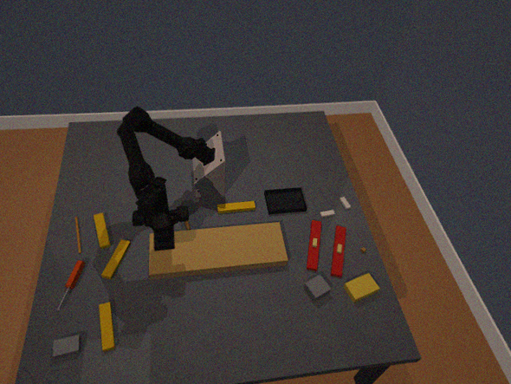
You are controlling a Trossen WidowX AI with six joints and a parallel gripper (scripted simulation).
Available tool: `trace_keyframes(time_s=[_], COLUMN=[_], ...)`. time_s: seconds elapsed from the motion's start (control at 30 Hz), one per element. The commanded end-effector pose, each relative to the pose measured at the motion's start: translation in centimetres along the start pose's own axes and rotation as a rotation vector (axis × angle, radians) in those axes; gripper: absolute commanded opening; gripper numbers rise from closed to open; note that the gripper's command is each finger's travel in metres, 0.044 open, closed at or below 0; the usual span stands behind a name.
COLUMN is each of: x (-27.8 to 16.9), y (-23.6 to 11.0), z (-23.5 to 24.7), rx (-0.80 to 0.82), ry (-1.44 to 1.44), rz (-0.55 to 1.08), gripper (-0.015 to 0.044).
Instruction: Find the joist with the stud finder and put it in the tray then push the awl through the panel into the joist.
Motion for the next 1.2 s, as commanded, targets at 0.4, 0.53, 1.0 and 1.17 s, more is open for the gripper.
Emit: trace_keyframes(time_s=[0.4, 0.53, 1.0, 1.17], x=[4.2, 4.4, 2.1, 0.2], y=[-1.0, -1.4, -3.2, -3.8], z=[13.7, 17.6, 30.7, 35.0], rx=[0.184, 0.226, 0.349, 0.382], ry=[-0.326, -0.417, -0.739, -0.854], rz=[-0.082, -0.095, -0.12, -0.121], gripper=[0.0, 0.0, 0.0, 0.0])
Point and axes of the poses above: the point midway between the two fingers, 35 mm back from their tips, its own y axis out along the fingers, its own z axis across the jaws, x = y × z, the point moved 2 cm from there along -y, back along the fingers, and after that the axes turned 2 degrees about -y, right-handed, at the moved point
